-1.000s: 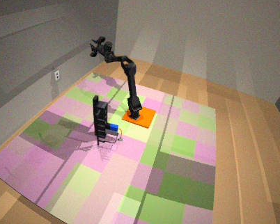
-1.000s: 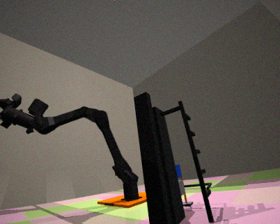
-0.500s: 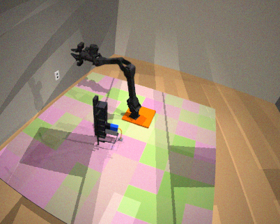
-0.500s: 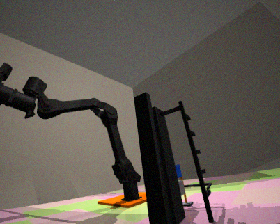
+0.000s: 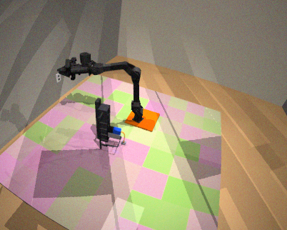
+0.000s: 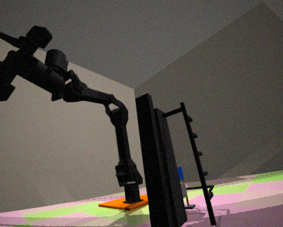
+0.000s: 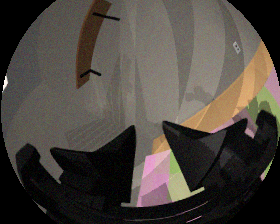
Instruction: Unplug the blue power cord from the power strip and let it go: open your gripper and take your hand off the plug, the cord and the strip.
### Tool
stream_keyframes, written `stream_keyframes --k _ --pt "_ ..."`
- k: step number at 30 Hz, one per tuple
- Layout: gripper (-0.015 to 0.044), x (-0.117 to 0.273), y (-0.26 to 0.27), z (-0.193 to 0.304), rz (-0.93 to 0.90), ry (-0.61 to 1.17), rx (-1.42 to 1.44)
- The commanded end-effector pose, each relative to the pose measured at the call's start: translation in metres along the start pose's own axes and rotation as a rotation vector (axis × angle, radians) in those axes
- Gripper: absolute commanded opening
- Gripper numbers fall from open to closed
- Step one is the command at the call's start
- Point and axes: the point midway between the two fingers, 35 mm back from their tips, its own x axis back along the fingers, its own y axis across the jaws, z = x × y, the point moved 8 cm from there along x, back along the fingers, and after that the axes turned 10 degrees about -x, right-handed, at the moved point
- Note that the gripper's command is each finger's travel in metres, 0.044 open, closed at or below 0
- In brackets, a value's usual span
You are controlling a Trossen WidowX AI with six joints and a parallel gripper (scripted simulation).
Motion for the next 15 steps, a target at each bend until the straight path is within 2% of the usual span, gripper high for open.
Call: stream_keyframes --k 1,8,15 --pt "0.0160 0.001 0.014 0.042 0.008 0.110 0.125" --pt "0.0160 0.020 0.048 0.124 -0.046 0.341 0.400" --pt "0.0160 0.056 0.076 0.194 -0.157 0.553 0.680"
